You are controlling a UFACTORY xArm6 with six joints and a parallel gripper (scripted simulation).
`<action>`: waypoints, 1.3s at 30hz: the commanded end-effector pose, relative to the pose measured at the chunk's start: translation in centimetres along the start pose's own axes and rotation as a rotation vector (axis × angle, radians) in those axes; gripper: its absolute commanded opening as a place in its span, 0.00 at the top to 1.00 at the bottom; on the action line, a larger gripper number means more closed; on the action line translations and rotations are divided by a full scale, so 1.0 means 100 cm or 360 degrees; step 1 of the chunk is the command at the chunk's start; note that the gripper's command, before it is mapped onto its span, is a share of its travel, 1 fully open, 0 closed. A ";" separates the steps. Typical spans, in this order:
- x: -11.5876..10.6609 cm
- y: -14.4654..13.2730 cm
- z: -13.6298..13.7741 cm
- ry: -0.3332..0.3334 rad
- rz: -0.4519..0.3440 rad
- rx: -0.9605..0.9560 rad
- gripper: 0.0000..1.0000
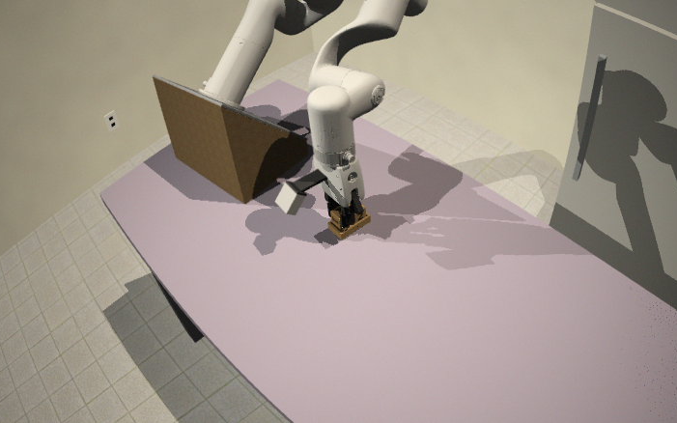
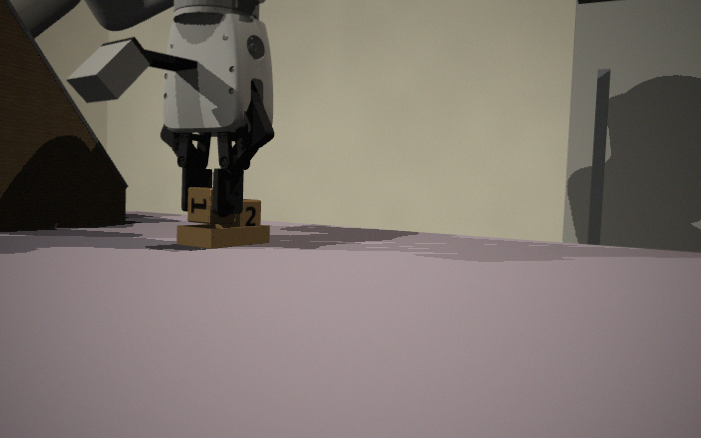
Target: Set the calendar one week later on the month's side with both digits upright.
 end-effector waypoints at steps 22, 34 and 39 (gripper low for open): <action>0.005 0.000 -0.001 0.0004 0.0001 -0.0001 0.71; 0.009 0.000 -0.001 0.0004 0.0001 -0.0001 0.71; 0.009 0.000 -0.001 0.0004 0.0001 -0.0001 0.71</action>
Point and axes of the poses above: the point where the finger pads meet when closed, its own x axis out along the fingers, its own z axis across the jaws, y = z × x, the point moved 4 cm from there along -x, back along the fingers, and after that the axes turned 13 degrees about -x, right-handed, at the moved point
